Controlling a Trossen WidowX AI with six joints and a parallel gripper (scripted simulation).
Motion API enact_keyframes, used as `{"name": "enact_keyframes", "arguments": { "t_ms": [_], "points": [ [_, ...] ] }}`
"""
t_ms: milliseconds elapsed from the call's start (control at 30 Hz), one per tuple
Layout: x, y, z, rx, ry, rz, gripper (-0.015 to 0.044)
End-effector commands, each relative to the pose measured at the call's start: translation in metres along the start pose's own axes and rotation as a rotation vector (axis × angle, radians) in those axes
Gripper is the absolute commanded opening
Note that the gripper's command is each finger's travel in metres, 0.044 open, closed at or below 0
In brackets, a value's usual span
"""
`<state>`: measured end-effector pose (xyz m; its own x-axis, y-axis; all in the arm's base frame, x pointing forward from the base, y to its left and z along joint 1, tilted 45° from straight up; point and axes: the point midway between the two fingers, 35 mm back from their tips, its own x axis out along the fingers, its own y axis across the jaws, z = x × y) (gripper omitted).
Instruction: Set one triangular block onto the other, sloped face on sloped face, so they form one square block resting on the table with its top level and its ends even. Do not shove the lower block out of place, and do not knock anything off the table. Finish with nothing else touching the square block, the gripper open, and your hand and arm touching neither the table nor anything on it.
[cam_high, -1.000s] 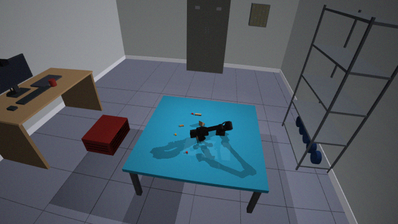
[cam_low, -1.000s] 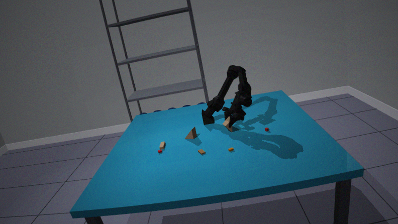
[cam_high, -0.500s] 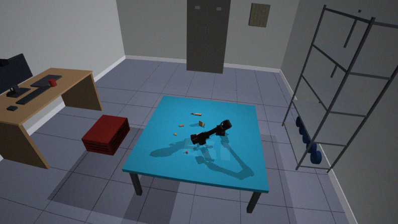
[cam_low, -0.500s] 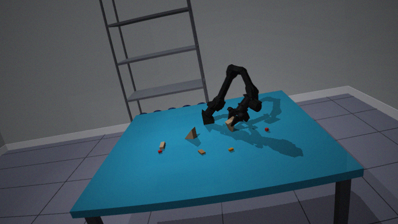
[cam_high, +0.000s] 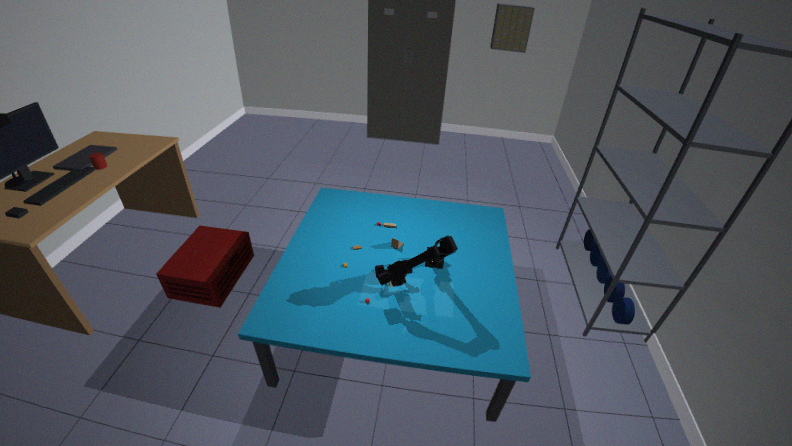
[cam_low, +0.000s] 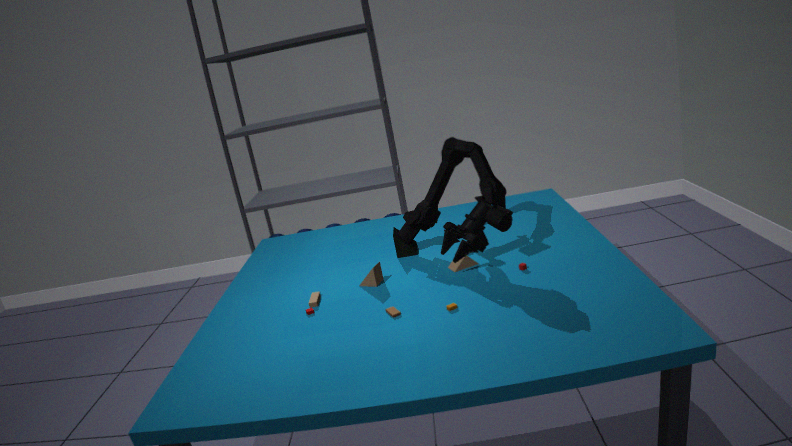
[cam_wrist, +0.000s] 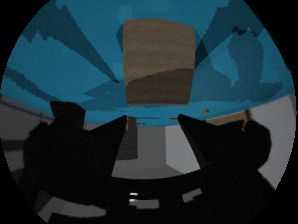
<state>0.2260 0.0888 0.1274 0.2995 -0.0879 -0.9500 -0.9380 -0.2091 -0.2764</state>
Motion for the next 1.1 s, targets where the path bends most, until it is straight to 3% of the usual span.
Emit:
{"name": "enact_keyframes", "arguments": {
  "t_ms": [0, 200, 433, 600, 700, 1067],
  "points": [
    [0.0, 0.0, 0.0, -0.005, -0.002, 0.0, 0.044],
    [-0.001, 0.0, -0.002, -0.005, -0.002, 0.0, 0.044],
    [-0.056, -0.001, -0.071, -0.002, 0.004, 0.002, 0.044],
    [-0.062, 0.001, -0.078, -0.002, 0.006, 0.001, 0.044],
    [-0.061, -0.004, -0.067, 0.01, 0.004, -0.01, 0.044],
    [-0.117, 0.001, 0.036, 0.009, -0.117, -0.013, 0.044]
  ]
}}
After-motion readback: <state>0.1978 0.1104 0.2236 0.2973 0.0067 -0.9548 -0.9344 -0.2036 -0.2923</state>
